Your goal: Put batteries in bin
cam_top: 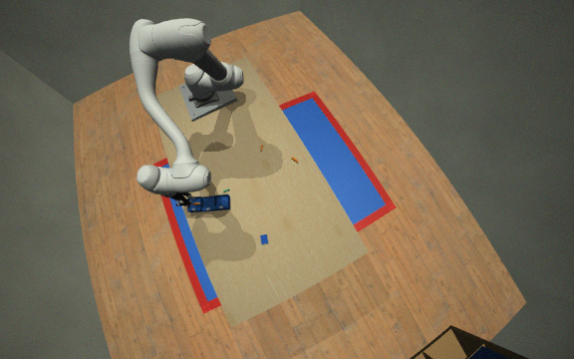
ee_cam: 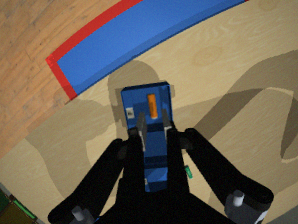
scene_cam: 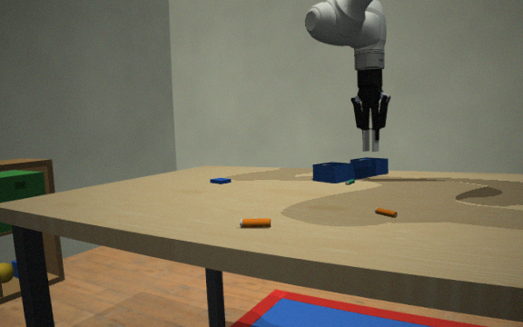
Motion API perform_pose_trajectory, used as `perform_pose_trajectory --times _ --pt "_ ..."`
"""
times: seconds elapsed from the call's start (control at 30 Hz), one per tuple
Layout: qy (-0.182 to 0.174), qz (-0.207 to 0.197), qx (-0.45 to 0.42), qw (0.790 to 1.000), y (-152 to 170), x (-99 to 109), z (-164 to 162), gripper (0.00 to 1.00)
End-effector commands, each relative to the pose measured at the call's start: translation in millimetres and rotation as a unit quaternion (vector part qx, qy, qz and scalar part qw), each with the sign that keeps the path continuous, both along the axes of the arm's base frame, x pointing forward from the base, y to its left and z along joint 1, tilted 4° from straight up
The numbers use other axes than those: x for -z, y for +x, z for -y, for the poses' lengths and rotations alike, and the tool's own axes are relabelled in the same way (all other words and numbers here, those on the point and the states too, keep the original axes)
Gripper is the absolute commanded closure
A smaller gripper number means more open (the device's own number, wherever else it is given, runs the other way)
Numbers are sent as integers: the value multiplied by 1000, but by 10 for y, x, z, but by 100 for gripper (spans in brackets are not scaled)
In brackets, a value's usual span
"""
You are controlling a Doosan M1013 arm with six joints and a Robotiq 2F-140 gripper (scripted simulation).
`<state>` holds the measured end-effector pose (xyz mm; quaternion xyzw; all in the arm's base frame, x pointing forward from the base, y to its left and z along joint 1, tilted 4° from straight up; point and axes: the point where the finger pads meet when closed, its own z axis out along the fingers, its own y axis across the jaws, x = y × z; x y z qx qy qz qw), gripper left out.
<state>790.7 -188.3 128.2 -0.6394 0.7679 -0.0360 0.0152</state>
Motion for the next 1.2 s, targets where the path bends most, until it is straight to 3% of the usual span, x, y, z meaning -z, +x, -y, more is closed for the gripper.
perform_pose_trajectory --times 0.0,0.43,0.5,1.0,1.07,1.1,1.17 --pt "-5 -3 -61 998 -28 -2 -211 74" --pt "-19 -12 -268 963 -173 41 -1284 74" --pt "-19 -12 -268 963 -173 41 -1284 74" --pt "-35 -22 -502 864 -339 91 -2521 74" --pt "-35 -22 -502 864 -339 91 -2521 74" --pt "-37 -23 -537 843 -350 95 -2604 74" --pt "-39 -24 -559 828 -373 101 -2769 74"
